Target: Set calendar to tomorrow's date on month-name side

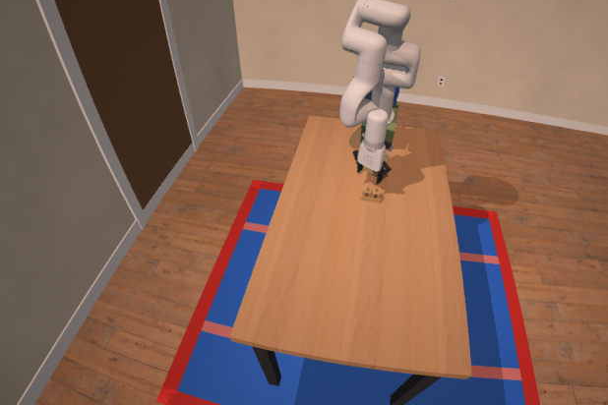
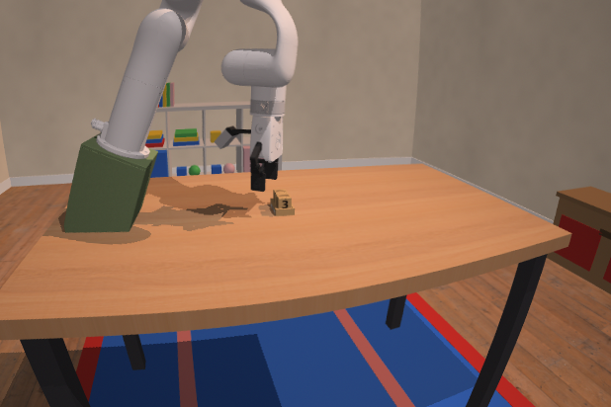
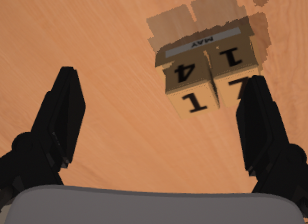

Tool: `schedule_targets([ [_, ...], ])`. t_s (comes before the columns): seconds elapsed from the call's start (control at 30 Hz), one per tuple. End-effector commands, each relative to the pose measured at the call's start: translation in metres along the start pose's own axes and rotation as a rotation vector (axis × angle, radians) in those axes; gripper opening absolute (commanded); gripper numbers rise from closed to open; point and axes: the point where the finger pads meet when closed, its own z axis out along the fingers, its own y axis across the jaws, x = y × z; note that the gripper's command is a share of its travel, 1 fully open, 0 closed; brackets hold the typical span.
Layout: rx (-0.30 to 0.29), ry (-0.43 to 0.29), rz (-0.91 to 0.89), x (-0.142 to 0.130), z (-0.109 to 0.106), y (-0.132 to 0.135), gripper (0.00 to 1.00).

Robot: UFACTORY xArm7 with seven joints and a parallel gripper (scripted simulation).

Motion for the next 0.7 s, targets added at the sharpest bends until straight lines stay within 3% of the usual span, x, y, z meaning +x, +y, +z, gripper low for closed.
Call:
schedule_targets([
  [0.0,-0.002,-0.027,0.001,-0.0012,0.0016,-0.0009,1.00],
  [0.67,-0.001,-0.027,0.001,-0.0013,0.0065,-0.0010,1.00],
])
